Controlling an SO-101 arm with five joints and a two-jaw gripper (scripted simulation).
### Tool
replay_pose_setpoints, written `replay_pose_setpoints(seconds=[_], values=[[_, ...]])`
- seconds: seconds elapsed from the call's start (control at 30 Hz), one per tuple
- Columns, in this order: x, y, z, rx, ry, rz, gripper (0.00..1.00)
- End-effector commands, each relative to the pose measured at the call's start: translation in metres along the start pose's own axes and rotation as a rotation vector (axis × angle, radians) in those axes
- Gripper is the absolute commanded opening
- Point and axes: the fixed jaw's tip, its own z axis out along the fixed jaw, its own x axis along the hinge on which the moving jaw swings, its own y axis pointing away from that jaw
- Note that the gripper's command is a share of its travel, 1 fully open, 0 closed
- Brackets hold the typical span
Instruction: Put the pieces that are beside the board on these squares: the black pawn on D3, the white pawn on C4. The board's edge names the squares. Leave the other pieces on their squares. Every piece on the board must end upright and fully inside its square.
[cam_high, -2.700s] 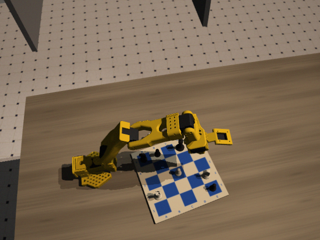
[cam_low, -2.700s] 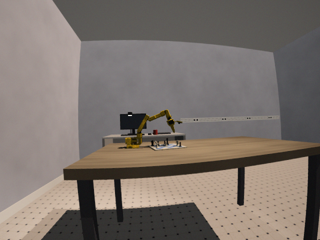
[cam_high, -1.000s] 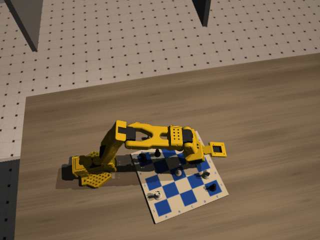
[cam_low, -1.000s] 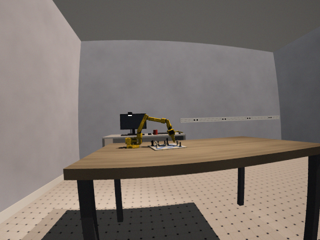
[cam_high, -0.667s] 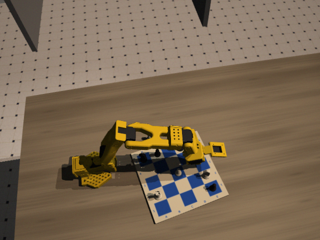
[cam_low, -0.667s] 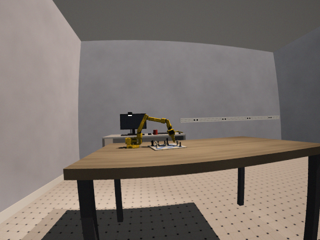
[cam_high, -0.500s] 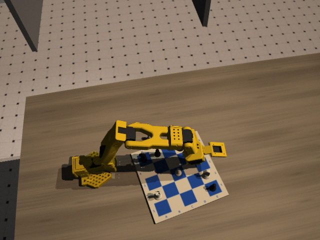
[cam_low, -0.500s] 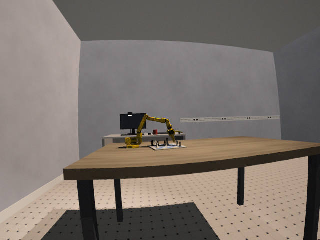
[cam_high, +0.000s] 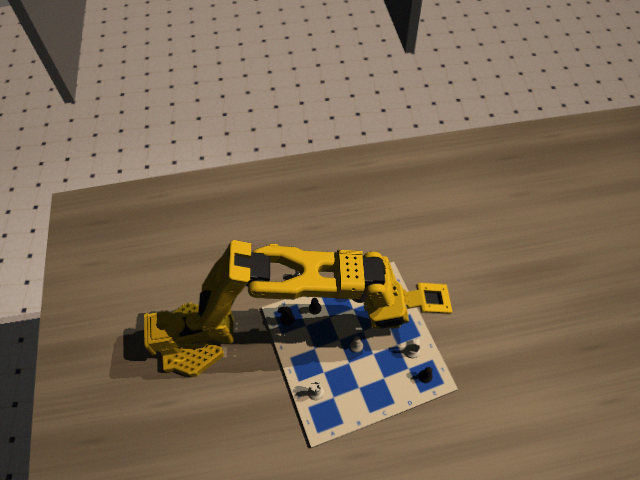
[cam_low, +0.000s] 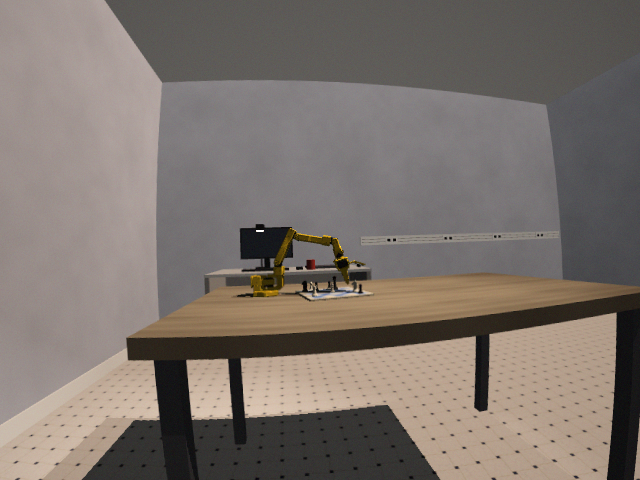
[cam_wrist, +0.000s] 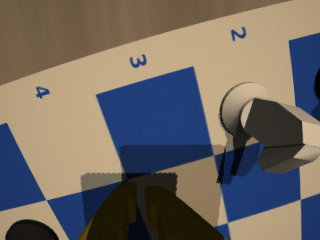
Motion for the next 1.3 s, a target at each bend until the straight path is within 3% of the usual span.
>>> replay_pose_setpoints(seconds=[0.0,0.5,0.93,1.17,1.27], values=[[-0.005,-0.002,-0.012,0.001,-0.022,0.01,0.0],[-0.018,-0.002,-0.062,0.001,-0.022,0.01,0.0],[-0.018,0.002,-0.066,-0.002,-0.029,-0.003,0.0],[-0.017,0.022,-0.068,-0.023,-0.066,-0.068,0.02],[-0.013,0.042,-0.07,-0.047,-0.102,-0.132,0.03]])
